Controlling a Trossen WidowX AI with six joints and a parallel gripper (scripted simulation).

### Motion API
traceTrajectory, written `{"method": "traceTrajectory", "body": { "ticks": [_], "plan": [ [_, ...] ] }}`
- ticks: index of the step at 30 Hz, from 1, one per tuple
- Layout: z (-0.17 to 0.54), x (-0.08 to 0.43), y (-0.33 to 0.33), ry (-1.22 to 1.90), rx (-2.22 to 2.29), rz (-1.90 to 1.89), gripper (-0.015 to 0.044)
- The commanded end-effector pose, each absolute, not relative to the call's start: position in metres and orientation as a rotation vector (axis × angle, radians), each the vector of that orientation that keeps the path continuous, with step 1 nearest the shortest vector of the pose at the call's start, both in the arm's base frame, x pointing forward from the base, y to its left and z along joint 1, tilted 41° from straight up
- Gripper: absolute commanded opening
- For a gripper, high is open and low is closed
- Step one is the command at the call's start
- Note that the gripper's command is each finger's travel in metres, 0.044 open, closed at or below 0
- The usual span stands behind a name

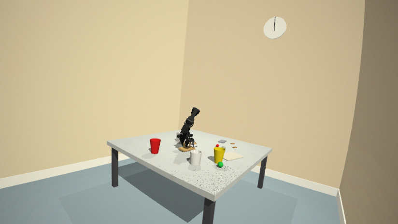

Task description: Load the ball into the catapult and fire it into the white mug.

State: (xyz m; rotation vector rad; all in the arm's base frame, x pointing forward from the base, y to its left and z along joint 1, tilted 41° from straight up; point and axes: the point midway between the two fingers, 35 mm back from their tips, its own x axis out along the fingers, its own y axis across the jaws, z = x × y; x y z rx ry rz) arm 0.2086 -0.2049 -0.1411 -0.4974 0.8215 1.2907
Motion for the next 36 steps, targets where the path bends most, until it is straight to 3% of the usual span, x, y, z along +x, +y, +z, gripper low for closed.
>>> {"method": "traceTrajectory", "body": {
  "ticks": [1,9,26,31,36],
  "plan": [
    [-0.145,0.209,-0.203,0.820,-0.496,1.278,0.0000],
    [-0.145,0.209,-0.202,0.821,-0.497,1.291,0.0000],
    [-0.128,0.209,-0.219,0.823,-0.497,1.291,0.0440],
    [-0.071,0.201,-0.264,0.828,-0.495,1.293,0.0440],
    [-0.083,0.203,-0.258,0.828,-0.491,1.285,0.0440]
  ]
}}
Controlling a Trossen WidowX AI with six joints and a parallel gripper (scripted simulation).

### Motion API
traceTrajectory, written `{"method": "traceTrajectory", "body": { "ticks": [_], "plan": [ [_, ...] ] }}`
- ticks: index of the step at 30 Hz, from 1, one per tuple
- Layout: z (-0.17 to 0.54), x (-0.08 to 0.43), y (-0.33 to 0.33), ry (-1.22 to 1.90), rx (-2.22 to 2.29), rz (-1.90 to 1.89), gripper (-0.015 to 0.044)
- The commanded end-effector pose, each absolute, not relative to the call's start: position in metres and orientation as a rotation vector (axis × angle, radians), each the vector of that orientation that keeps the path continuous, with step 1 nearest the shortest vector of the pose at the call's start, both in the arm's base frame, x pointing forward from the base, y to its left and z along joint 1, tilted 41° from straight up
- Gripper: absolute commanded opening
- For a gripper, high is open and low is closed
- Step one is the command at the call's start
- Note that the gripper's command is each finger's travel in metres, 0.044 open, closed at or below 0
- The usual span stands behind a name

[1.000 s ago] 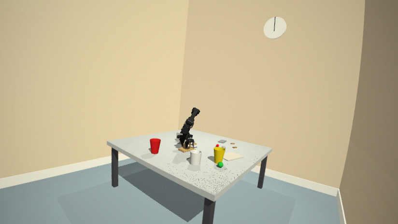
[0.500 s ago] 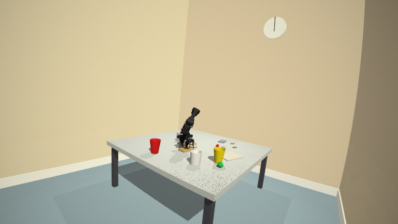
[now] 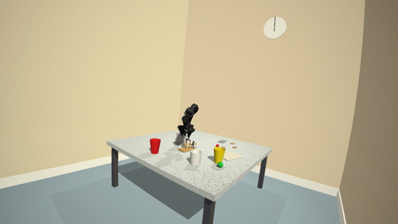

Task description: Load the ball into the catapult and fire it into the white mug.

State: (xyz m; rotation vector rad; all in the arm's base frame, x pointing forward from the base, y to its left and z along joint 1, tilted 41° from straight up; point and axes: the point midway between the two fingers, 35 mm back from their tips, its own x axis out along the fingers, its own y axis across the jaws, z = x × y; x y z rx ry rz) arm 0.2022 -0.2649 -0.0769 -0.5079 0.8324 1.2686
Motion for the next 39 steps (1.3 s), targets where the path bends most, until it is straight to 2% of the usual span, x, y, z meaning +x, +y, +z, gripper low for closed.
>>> {"method": "traceTrajectory", "body": {
  "ticks": [1,39],
  "plan": [
    [-0.0825,0.2028,-0.2585,0.828,-0.491,1.285,0.0440],
    [-0.0785,0.2013,-0.2599,1.415,0.490,0.571,0.0440]
  ]
}}
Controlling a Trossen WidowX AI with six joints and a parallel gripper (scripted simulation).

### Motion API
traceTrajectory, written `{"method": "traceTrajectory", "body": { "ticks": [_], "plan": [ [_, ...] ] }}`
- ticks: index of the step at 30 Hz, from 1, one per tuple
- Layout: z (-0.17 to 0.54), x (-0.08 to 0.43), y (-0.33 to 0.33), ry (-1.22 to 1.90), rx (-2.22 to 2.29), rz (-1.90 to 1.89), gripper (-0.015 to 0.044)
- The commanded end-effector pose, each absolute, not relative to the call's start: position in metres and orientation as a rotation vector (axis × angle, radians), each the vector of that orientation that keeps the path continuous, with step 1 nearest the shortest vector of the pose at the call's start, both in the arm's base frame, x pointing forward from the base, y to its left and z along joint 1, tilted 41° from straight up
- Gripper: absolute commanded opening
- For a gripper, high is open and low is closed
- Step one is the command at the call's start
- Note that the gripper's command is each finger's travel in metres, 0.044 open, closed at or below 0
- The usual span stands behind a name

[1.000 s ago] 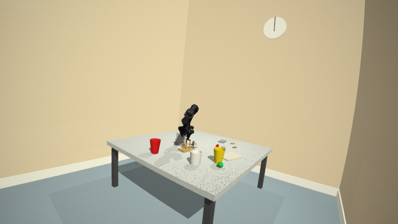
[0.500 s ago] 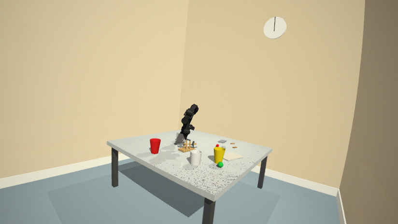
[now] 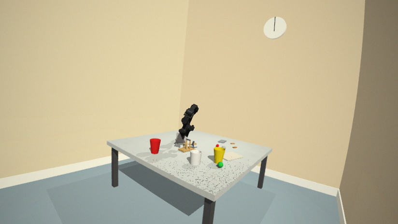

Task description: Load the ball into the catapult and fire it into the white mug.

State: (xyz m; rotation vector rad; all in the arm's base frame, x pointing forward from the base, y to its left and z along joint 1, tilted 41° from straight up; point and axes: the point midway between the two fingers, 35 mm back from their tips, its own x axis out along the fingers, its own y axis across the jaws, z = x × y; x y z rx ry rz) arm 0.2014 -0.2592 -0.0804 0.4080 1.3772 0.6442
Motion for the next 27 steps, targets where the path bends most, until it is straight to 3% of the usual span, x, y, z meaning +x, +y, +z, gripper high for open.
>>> {"method": "traceTrajectory", "body": {
  "ticks": [1,27],
  "plan": [
    [-0.0784,0.2012,-0.2600,1.427,0.517,0.547,0.0440],
    [-0.0755,0.2002,-0.2610,1.630,1.219,-0.138,0.0440]
  ]
}}
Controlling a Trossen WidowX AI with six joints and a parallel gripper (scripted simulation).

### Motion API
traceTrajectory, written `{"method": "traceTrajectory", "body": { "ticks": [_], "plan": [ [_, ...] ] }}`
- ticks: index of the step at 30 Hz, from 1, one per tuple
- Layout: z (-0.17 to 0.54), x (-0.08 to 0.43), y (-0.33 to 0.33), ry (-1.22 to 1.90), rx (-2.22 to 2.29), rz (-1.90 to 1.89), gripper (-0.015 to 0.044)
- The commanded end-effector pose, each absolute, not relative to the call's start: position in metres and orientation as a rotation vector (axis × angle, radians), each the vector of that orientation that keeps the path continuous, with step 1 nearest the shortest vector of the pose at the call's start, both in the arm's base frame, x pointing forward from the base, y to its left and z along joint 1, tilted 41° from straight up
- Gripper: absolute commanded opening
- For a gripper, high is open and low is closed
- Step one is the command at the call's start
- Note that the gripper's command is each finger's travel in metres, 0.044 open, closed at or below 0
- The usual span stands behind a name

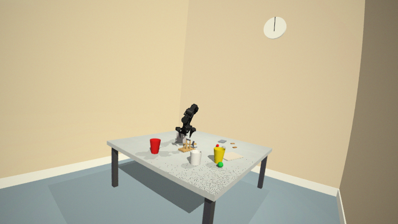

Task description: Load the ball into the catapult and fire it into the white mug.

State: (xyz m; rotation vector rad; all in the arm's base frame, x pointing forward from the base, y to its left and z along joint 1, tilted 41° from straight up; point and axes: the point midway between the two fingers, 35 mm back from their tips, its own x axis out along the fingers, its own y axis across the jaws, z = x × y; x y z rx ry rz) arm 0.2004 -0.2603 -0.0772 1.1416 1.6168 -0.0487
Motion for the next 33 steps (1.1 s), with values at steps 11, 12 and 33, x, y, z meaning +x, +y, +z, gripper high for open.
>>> {"method": "traceTrajectory", "body": {
  "ticks": [11,12,33],
  "plan": [
    [-0.074,0.200,-0.261,1.648,1.505,-0.464,0.0440],
    [-0.074,0.200,-0.261,1.648,1.531,-0.494,0.0440],
    [-0.087,0.202,-0.251,1.599,1.870,-0.938,0.0440]
  ]
}}
